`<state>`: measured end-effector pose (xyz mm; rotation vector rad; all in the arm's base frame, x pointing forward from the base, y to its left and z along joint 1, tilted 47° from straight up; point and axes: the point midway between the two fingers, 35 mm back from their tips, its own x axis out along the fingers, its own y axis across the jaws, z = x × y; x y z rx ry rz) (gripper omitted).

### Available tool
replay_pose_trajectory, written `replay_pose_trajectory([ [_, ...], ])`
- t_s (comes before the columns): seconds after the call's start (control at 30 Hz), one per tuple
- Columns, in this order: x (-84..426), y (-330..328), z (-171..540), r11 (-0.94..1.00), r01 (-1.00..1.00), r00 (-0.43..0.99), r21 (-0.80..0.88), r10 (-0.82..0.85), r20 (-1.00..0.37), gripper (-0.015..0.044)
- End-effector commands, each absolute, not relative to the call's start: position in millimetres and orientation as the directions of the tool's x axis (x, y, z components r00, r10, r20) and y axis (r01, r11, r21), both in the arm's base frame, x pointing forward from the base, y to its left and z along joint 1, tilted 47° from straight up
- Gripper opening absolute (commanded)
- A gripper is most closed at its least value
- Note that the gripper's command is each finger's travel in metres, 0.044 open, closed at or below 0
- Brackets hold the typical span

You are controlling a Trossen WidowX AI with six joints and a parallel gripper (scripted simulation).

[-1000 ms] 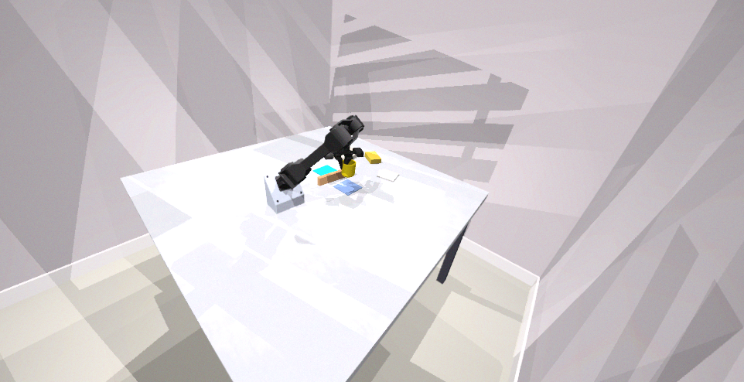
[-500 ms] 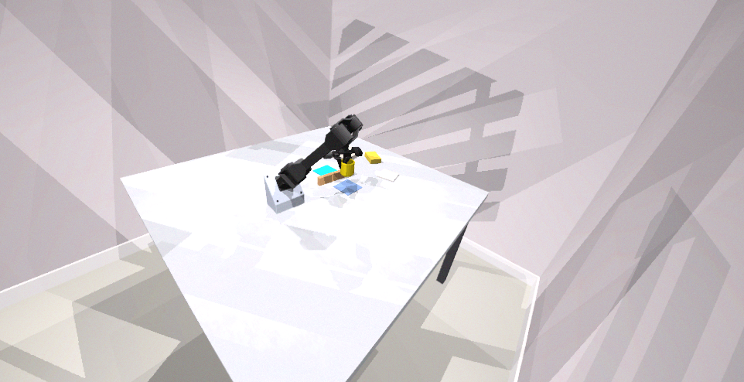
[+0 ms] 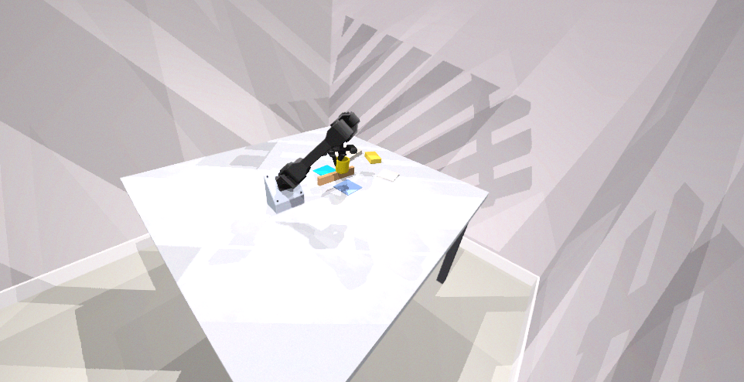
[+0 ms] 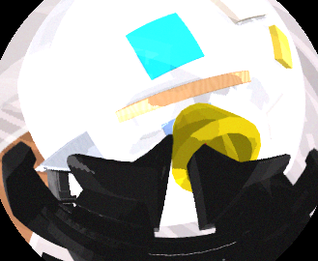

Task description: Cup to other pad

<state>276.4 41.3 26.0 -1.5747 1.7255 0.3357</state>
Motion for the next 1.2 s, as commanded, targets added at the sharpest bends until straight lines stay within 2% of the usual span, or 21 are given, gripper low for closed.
replay_pose_trajectory([
  [0.0,278.5,48.9,20.2,0.210,-0.931,0.056,-0.300,-0.728,-0.683,0.0000],
  [1.17,276.6,104.3,-35.8,0.212,-0.930,0.056,-0.300,-0.725,-0.686,0.0000],
])
